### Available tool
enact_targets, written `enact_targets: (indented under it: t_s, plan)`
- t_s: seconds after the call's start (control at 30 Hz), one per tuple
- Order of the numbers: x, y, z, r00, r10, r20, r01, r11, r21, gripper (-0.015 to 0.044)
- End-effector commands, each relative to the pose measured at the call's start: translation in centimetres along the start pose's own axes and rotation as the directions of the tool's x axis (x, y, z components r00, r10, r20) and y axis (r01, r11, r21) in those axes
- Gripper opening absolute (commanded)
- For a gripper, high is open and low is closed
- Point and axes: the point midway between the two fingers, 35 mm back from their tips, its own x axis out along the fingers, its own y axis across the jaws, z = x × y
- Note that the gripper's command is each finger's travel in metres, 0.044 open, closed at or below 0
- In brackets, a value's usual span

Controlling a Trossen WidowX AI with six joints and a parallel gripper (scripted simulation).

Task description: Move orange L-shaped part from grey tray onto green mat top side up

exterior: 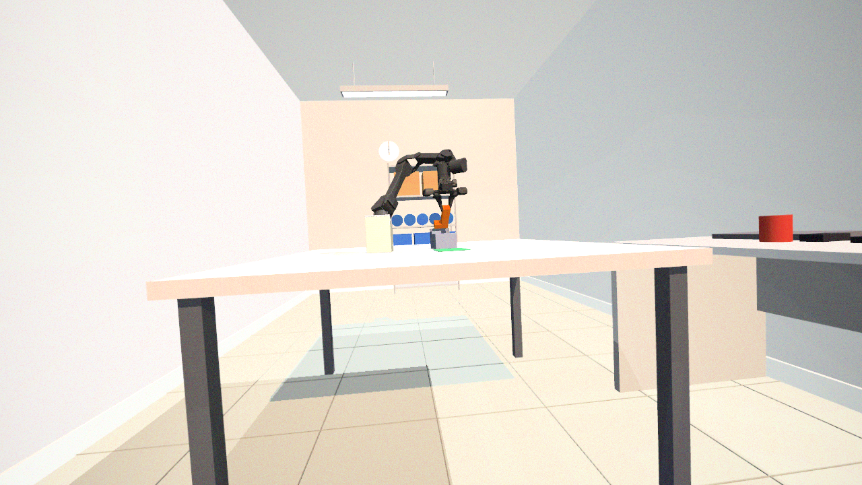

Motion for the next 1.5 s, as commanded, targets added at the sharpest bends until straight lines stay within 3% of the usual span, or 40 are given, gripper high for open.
enact_targets:
  t_s: [0.0, 1.1, 1.47]
  plan:
    - [0.1, -0.2, 1.9, 1.000, -0.002, 0.002, 0.002, 1.000, 0.003, 0.0000]
    - [0.0, -1.5, 15.2, 1.000, -0.001, 0.010, 0.001, 1.000, 0.001, 0.0000]
    - [0.6, -1.5, 15.6, 1.000, -0.001, 0.010, 0.001, 1.000, 0.001, 0.0000]
